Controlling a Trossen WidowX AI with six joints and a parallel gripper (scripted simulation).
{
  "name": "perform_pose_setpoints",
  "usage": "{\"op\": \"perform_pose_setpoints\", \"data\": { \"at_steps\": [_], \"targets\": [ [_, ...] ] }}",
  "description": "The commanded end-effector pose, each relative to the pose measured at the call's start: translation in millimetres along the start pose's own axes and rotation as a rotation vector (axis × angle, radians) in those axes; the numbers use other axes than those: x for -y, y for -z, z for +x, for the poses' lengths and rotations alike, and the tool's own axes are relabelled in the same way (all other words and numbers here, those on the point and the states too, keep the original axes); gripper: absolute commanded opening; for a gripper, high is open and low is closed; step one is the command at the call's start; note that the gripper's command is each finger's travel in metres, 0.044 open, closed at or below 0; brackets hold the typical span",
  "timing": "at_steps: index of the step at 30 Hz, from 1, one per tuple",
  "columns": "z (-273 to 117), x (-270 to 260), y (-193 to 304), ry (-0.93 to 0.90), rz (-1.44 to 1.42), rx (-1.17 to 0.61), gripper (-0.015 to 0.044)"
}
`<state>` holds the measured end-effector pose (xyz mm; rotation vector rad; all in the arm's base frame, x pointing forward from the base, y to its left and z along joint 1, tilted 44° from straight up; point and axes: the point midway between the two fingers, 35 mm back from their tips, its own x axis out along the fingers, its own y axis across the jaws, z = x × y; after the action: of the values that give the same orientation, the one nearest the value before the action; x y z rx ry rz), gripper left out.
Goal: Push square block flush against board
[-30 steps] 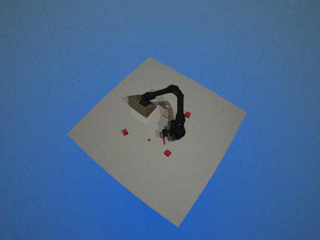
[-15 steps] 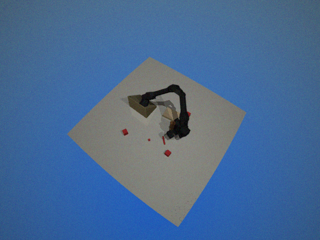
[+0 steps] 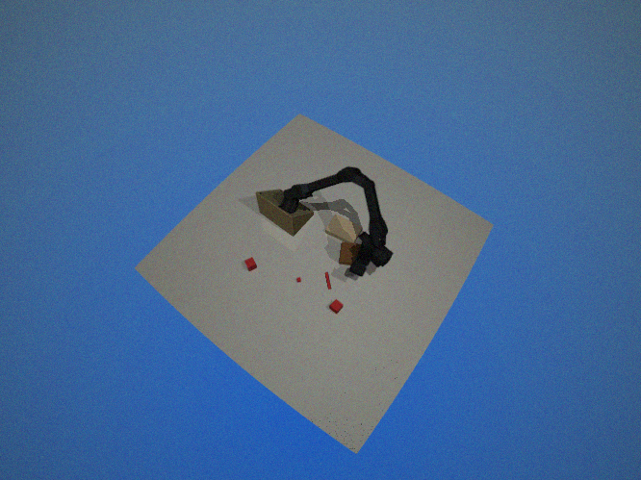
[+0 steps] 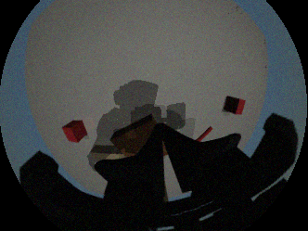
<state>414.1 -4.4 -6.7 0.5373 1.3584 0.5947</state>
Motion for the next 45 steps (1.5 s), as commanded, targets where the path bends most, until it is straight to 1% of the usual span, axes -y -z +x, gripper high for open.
{"op": "perform_pose_setpoints", "data": {
  "at_steps": [1,7,12,13,15,17,45],
  "targets": [
    [-3,-12,-7,-0.002,-0.125,0.007,0.0],
    [-3,-30,-15,-0.005,-0.328,0.008,0.0],
    [0,-32,-16,-0.006,-0.351,0.008,0.0],
    [10,-32,-17,-0.006,-0.351,0.008,0.0],
    [40,-32,-17,-0.007,-0.351,0.009,0.0],
    [52,-33,-16,-0.008,-0.351,0.009,0.0],
    [53,-21,7,-0.007,-0.35,0.008,0.0]
  ]
}}
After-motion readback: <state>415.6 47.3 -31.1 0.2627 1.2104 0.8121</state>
